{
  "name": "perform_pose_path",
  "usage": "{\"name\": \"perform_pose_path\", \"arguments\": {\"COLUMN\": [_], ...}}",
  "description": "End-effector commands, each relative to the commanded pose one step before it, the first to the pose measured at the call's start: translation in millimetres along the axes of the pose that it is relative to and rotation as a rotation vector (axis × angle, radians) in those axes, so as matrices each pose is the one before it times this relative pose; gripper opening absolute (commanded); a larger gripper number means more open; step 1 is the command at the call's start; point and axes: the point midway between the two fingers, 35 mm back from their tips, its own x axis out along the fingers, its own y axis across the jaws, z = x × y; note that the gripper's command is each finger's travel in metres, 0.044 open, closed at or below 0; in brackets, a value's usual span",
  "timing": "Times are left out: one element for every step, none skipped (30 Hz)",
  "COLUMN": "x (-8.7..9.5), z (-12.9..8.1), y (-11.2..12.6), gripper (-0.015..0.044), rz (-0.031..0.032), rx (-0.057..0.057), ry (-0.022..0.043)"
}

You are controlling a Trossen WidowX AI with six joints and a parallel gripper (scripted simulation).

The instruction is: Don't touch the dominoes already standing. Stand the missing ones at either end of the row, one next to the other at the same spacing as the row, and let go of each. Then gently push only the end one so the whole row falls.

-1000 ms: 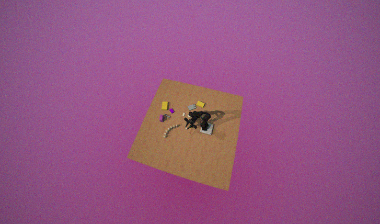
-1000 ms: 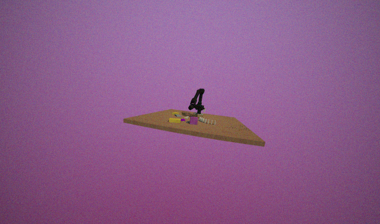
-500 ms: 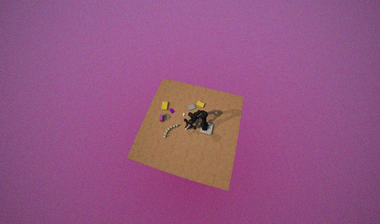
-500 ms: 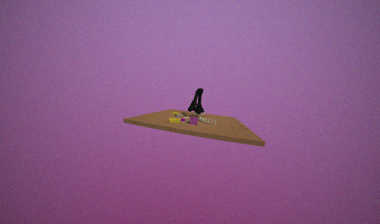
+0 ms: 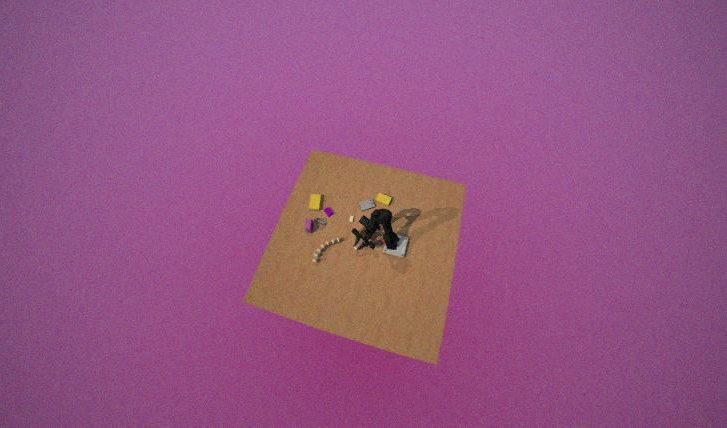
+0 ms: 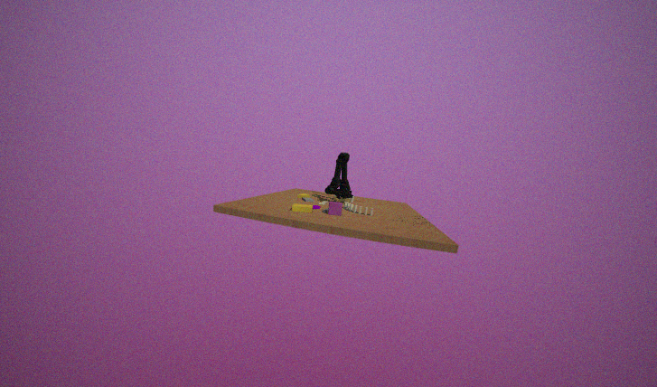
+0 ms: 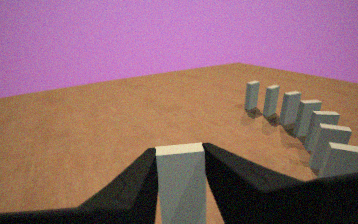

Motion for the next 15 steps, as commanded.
{"name": "perform_pose_path", "arguments": {"x": [1.41, 0.3, 0.29, 0.29, 0.28, 0.28, 0.27, 0.27, 0.26, 0.25, 0.25, 0.24, 0.24, 0.23, 0.23], "z": [-6.86, -1.48, -1.43, -1.38, -1.33, -1.28, -1.23, -1.18, -1.13, -1.08, -1.03, -0.97, -0.92, -0.87, -0.82], "y": [3.83, 0.33, 0.35, 0.38, 0.4, 0.42, 0.45, 0.47, 0.49, 0.51, 0.53, 0.55, 0.57, 0.59, 0.61], "gripper": [0.0107, 0.0107, 0.0107, 0.0107, 0.0107, 0.0107, 0.0107, 0.0107, 0.0107, 0.0107, 0.0107, 0.0107, 0.0107, 0.0107, 0.0107], "rz": [0.00123, 0.0, 0.0, 0.00001, 0.00001, 0.00001, 0.00001, 0.00001, 0.00002, 0.00002, 0.00002, 0.00003, 0.00003, 0.00003, 0.00004], "rx": [0.013, 0.0002, 0.0002, 0.0002, 0.0002, 0.0002, 0.0002, 0.0002, 0.0002, 0.0002, 0.0002, 0.0002, 0.0002, 0.0002, 0.0002], "ry": [-0.00226, -0.0001, -0.00012, -0.00013, -0.00015, -0.00017, -0.00018, -0.0002, -0.00021, -0.00023, -0.00025, -0.00026, -0.00028, -0.00029, -0.00031]}}
